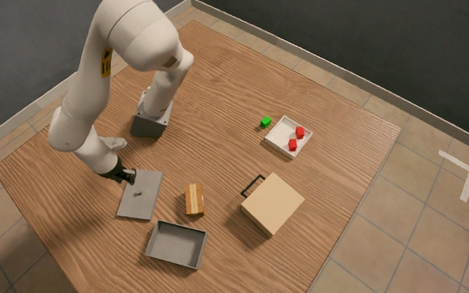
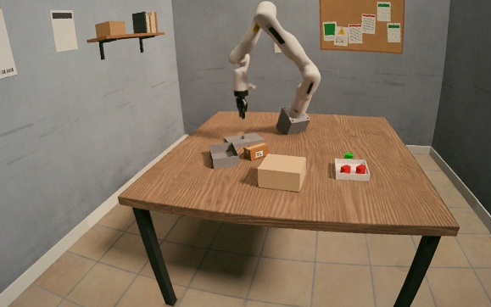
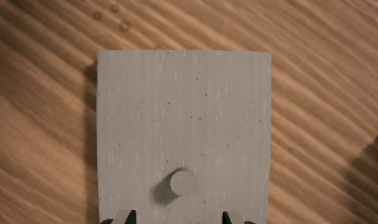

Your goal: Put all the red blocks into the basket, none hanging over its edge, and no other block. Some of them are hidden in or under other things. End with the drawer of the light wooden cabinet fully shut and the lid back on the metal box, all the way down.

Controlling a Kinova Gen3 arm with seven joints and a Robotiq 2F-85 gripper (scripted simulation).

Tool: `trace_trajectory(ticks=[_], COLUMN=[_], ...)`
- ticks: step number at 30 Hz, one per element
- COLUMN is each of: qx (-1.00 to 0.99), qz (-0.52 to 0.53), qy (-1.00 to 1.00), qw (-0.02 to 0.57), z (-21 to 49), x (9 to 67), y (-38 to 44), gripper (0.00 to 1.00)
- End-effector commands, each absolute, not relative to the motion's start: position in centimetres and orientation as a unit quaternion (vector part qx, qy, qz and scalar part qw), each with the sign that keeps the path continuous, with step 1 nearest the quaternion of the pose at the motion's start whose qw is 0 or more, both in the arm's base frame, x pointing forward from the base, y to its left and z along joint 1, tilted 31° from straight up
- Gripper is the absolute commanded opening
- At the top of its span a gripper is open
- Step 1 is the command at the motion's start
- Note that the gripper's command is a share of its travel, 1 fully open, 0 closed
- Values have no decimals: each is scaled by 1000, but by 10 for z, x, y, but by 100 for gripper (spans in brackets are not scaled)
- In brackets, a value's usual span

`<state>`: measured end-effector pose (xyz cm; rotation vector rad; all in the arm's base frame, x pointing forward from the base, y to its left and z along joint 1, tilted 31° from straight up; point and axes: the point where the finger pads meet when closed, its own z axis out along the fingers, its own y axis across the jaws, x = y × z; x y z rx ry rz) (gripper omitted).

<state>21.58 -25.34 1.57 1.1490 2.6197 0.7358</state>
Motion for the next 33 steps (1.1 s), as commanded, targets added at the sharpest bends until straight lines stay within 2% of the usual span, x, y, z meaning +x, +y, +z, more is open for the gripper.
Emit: trace_trajectory(ticks=[1, 33], qx=[387, 386], qz=[251, 250], qy=[883, 883], qw=[89, 90], z=[1, -58], x=[218, 244], y=[-244, -219], gripper=[48, 48])
